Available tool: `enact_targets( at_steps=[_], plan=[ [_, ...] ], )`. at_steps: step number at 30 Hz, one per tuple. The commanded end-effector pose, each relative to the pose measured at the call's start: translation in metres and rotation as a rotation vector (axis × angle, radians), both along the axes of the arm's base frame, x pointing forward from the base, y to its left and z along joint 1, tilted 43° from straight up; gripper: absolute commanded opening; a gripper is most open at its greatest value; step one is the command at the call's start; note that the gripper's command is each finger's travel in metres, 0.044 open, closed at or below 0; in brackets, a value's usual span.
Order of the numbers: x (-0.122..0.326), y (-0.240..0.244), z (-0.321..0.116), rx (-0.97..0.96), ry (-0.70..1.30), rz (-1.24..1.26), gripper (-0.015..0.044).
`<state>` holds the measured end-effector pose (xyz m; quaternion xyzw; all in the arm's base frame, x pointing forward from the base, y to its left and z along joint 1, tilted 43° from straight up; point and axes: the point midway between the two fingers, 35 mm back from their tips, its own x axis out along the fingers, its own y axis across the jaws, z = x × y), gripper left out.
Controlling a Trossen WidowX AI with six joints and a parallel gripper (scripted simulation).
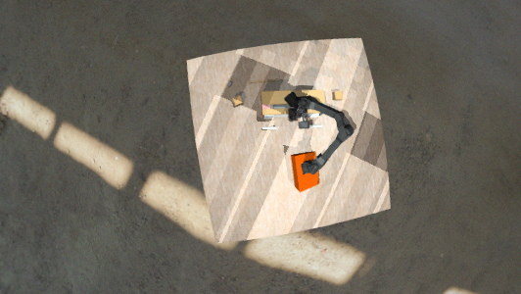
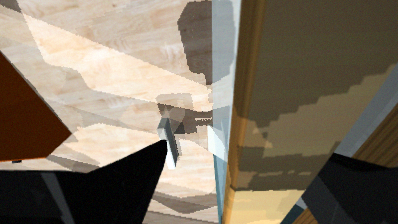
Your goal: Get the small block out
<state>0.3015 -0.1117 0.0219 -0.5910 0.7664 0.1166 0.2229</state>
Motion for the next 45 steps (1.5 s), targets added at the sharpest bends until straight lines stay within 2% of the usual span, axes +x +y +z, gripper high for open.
enact_targets(
  at_steps=[1,36,45],
  plan=[
    [-0.003,-0.006,0.006,-0.003,-0.001,-0.002,0.04],
    [-0.015,-0.04,0.038,-0.005,0.0,-0.002,0.04],
    [-0.006,0.004,0.083,0.0,0.001,-0.003,0.04]
  ],
)
